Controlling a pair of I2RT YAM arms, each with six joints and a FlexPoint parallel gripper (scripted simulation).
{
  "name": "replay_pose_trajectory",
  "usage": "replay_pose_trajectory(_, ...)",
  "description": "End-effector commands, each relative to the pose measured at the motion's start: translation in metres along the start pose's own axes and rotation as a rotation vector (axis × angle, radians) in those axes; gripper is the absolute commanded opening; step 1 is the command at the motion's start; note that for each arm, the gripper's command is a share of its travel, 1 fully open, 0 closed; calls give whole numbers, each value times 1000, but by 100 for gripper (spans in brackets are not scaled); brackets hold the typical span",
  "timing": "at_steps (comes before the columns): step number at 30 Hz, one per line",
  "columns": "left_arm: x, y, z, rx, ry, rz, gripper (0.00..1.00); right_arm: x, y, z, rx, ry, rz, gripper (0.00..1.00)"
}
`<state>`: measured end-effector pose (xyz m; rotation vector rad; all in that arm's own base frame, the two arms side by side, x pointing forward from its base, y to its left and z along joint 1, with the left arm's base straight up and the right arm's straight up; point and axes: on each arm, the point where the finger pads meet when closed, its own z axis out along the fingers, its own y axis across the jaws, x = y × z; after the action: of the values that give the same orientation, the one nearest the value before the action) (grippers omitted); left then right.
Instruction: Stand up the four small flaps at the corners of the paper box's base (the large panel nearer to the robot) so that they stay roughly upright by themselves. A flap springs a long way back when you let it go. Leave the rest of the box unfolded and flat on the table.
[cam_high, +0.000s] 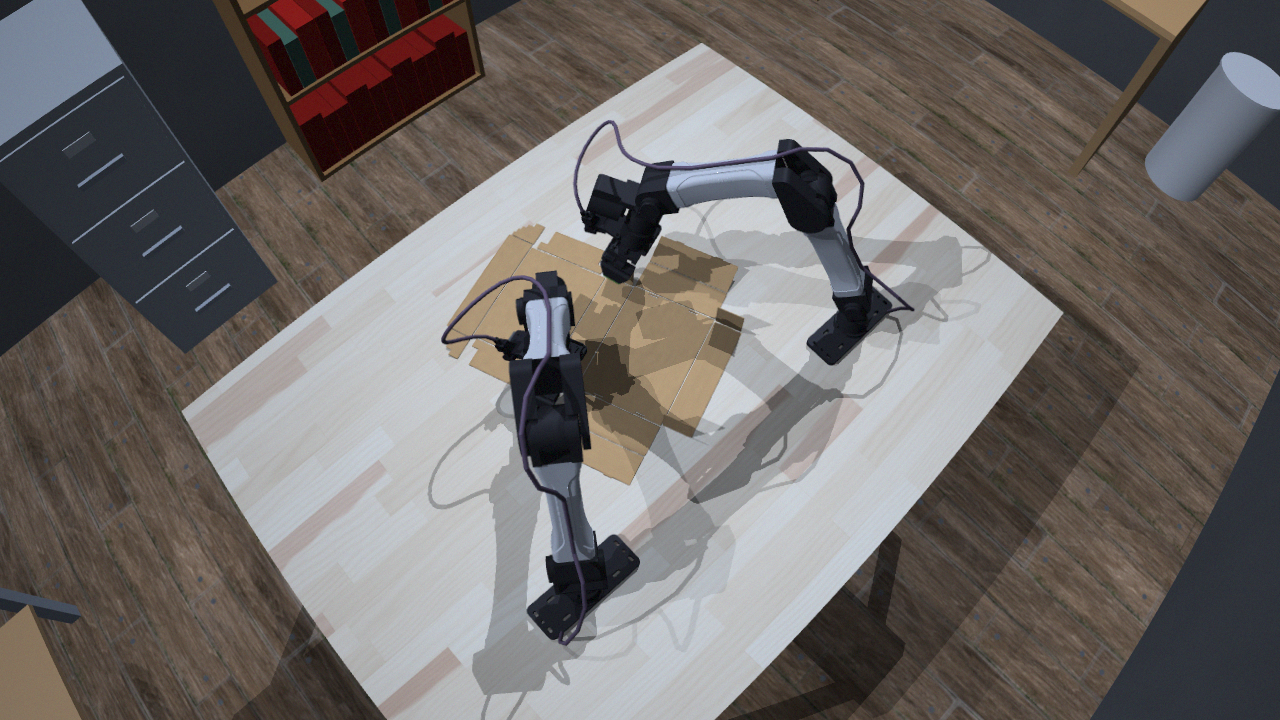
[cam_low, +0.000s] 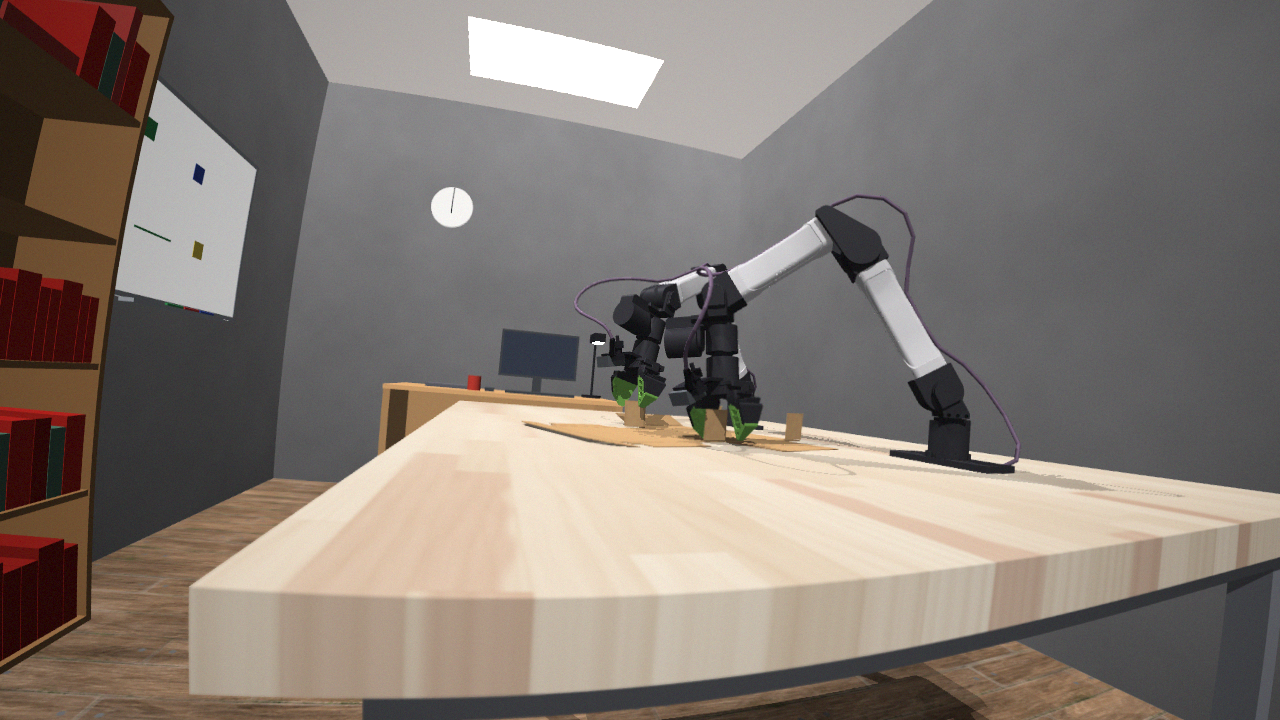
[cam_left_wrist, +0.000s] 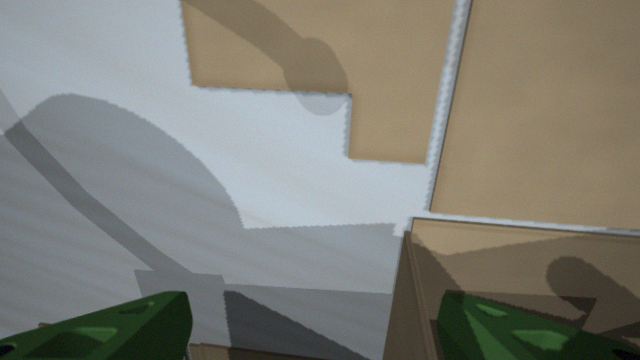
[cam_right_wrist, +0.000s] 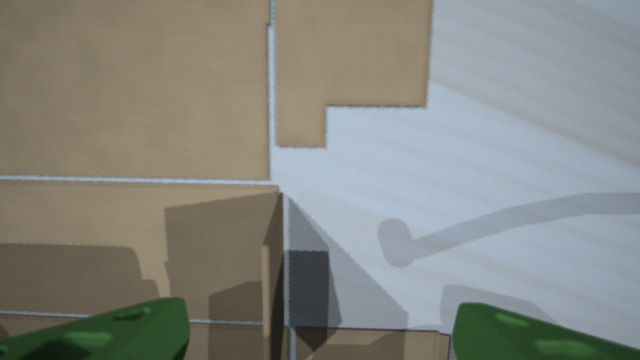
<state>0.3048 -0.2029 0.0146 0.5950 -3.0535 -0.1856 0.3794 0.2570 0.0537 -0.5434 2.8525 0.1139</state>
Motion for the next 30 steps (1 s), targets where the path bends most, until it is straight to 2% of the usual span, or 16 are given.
replay_pose_trajectory(1,-1,-5,8,-7,-8,2,77,3,-3,20,17,3,-12,77)
replay_pose_trajectory(6,-1,-5,8,-7,-8,2,77,8,-2,38,22,2,-18,77)
replay_pose_trajectory(7,-1,-5,8,-7,-8,2,77,1,-1,23,13,-40,-17,77)
replay_pose_trajectory(9,-1,-5,8,-7,-8,2,77,-4,1,22,11,-55,-16,77)
replay_pose_trajectory(18,-1,-5,8,-7,-8,2,77,6,0,42,29,-13,-21,77)
replay_pose_trajectory(21,-1,-5,8,-7,-8,2,77,-1,1,29,42,-36,-15,77)
replay_pose_trajectory(24,-1,-5,8,-7,-8,2,77,1,1,39,59,-19,-17,77)
replay_pose_trajectory(27,-1,-5,8,-7,-8,2,77,-8,0,25,52,-60,-6,77)
replay_pose_trajectory(30,-1,-5,8,-7,-8,2,77,3,1,39,74,-15,-18,77)
